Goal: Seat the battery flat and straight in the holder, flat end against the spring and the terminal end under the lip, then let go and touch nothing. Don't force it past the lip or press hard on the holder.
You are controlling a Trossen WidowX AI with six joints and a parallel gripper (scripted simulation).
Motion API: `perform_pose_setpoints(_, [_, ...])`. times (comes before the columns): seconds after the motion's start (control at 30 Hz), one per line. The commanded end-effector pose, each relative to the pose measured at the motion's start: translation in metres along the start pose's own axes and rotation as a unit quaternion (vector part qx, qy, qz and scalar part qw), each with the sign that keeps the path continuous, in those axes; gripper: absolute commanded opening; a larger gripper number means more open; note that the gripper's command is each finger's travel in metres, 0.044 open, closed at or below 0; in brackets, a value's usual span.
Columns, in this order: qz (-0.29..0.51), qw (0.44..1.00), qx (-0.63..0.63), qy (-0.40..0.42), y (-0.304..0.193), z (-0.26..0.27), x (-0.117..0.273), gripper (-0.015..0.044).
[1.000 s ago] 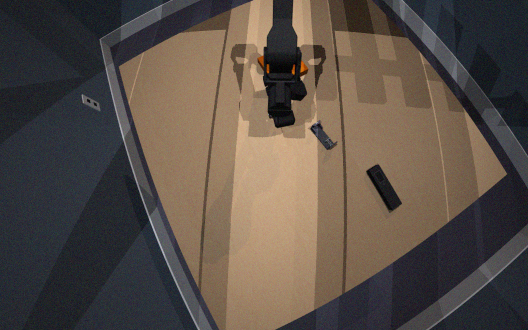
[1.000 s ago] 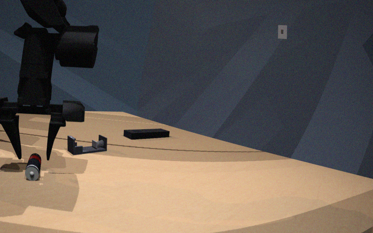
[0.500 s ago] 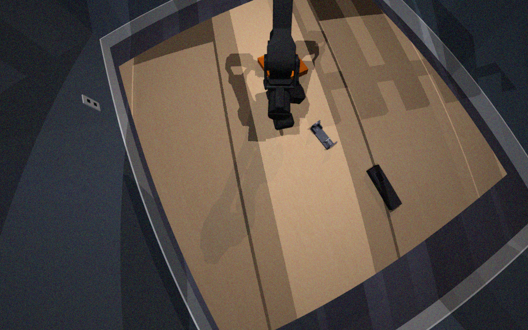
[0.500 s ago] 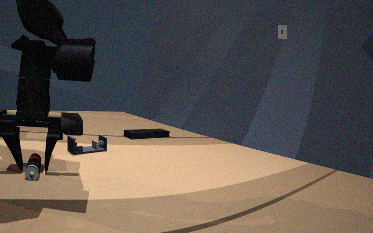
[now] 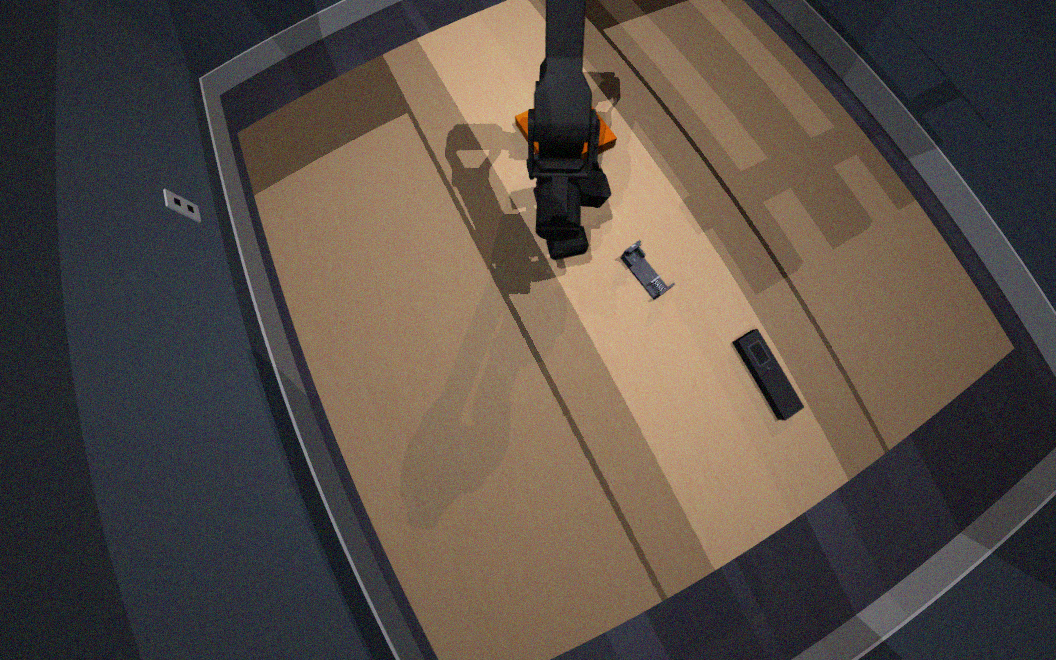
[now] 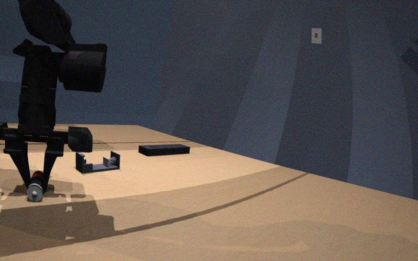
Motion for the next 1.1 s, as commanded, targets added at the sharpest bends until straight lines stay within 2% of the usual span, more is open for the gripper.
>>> perform_pose_setpoints(0.0, [0.0, 1.0, 0.001, -0.004, -0.001, -0.002, 0.018, 0.0087])
perform_pose_setpoints(0.13, [0.0, 1.0, 0.001, -0.004, 0.0, 0.0, 0.047, 0.0087])
perform_pose_setpoints(0.33, [0.0, 1.0, -0.01, -0.004, 0.001, -0.003, 0.049, 0.0087])
perform_pose_setpoints(0.7, [-0.003, 0.982, -0.191, -0.006, 0.024, -0.055, 0.064, 0.0087])
perform_pose_setpoints(1.07, [-0.008, 0.932, -0.363, -0.01, 0.064, -0.103, 0.074, 0.0087])
Point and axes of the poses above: the point midway between the two fingers, 35 mm back from their tips, its own x axis back along the fingers, its own z axis across the jaws, y = z × x, the point moved 8 cm from there along x, back along the fingers, and after that the axes turned 10 degrees about x, right-handed, at the moved point
